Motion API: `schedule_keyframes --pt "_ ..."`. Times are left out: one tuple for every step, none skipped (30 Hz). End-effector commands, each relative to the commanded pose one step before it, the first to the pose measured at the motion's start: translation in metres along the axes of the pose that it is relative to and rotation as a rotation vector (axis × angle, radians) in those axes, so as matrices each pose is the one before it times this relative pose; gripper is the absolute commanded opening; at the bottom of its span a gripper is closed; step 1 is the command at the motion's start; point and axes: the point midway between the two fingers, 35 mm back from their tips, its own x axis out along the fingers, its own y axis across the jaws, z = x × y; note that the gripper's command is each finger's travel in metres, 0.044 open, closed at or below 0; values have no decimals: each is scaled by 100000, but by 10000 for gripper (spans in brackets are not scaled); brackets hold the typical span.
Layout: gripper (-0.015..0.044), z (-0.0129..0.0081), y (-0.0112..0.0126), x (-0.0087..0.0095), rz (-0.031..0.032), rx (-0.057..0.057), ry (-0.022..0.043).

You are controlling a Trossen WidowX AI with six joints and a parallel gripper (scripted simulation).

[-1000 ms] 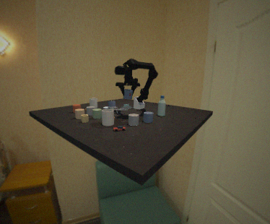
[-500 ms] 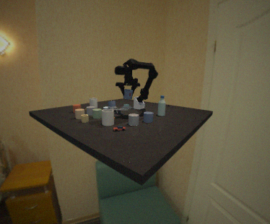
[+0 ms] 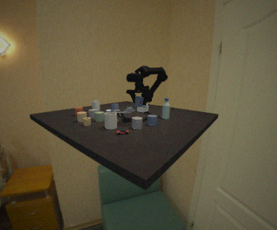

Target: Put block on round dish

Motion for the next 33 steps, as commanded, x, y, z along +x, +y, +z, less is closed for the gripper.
schedule_keyframes --pt "0 706 1574 628 -773 -777 -403" --pt "0 173 441 260 44 -364 52" --pt "0 164 443 258 48 -365 39" --pt "0 155 445 257 53 -365 26" --pt "0 125 416 237 -18 -472 77" --pt "0 118 417 235 -15 -473 64" --pt "0 111 418 234 -12 -473 51" --pt "0 103 419 233 -9 -473 38" --pt "0 96 420 231 -5 -472 26" --pt "0 89 420 230 -2 -472 13" --pt "0 82 420 228 2 -472 0" --pt "0 75 420 227 6 -471 -13" --pt "0 67 420 225 11 -471 -25" --pt "0 61 421 224 17 -467 -39" --pt "0 82 437 231 208 -172 -182" --pt "0 74 443 233 220 -173 -192" --pt "0 65 443 232 230 -172 -199" --pt "0 55 443 231 240 -171 -206" --pt "0 46 442 230 250 -169 -213" --pt "0 37 438 227 258 -166 -218" --pt "0 22 341 177 208 -129 -174" --pt "0 11 204 106 128 -77 -106" --pt "0 3 68 35 43 -25 -36" --pt "0 0 -6 79 -2 -3 7" --pt "0 1 -12 163 -4 -6 13" --pt "0 1 -15 224 -5 -7 14" --pt "0 2 -16 291 -5 -8 12" --pt "0 3 -14 366 -5 -9 6" --pt "0 4 -9 447 -3 -9 -6" --pt "0 5 1 507 2 -7 -26" --pt "0 5 13 524 8 -3 -47" --pt "0 5 26 523 15 2 -68" --pt "0 4 31 431 18 5 -72"
